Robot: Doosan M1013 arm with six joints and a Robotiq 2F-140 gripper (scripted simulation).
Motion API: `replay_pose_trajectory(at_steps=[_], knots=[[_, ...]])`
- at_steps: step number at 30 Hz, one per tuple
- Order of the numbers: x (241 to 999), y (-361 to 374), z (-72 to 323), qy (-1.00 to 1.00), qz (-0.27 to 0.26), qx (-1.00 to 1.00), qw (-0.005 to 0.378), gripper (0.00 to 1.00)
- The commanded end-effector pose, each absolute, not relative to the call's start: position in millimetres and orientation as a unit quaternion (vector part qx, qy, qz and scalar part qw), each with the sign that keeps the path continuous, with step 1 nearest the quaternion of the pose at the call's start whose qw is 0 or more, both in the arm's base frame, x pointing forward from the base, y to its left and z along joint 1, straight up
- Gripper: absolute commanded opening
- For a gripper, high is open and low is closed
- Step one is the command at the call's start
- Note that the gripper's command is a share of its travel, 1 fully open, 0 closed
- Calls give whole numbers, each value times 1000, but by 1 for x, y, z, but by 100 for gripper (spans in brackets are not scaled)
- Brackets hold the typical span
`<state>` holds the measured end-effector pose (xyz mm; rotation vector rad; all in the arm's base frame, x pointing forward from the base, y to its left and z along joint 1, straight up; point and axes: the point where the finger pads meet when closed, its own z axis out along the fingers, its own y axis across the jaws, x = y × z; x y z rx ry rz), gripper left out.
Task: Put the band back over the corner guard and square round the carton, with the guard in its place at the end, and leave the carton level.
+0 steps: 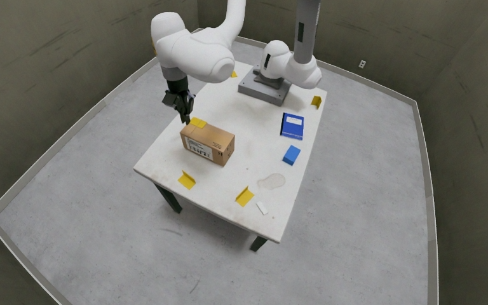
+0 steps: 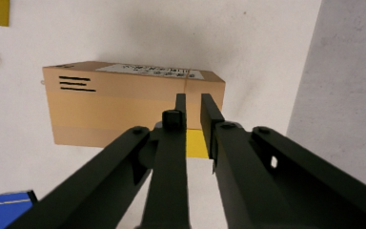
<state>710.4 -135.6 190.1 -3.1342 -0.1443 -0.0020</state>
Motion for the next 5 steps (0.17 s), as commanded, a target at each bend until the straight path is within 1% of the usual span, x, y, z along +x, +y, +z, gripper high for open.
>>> replay_pose_trajectory(at_steps=[1,5], knots=[[711,-136,191,-46,-1,-999,2,18],[711,-136,191,-46,-1,-999,2,18]])
